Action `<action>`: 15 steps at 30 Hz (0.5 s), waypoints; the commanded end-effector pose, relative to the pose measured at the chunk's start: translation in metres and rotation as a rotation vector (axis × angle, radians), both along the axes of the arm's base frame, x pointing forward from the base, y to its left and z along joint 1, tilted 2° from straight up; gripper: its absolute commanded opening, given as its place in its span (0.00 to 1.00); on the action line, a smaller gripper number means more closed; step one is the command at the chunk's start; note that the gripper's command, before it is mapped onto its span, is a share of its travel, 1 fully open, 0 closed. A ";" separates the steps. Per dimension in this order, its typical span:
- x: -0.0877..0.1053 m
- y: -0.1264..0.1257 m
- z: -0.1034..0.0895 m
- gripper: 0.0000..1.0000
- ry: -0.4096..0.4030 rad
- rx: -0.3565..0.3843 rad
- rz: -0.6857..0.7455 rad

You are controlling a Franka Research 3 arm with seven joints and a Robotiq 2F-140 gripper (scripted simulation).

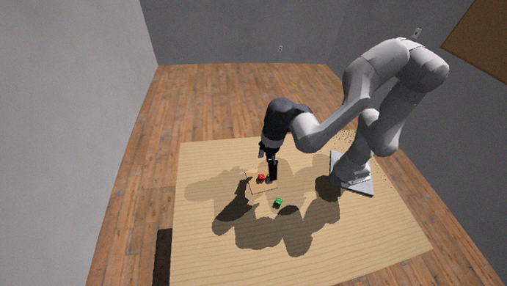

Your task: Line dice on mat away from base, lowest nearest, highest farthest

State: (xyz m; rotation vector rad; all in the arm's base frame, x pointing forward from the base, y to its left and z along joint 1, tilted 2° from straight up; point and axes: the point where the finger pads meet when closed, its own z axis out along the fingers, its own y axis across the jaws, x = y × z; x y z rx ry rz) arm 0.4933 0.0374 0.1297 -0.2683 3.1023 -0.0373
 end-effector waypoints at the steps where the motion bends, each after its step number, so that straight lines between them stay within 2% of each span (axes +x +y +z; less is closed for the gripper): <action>1: -0.001 0.004 0.000 1.00 0.000 0.002 0.167; 3: -0.001 0.004 0.000 1.00 0.000 0.002 0.167; 4: -0.002 0.008 0.000 1.00 0.001 0.000 0.223; 15: -0.007 0.019 -0.001 1.00 0.004 -0.005 0.414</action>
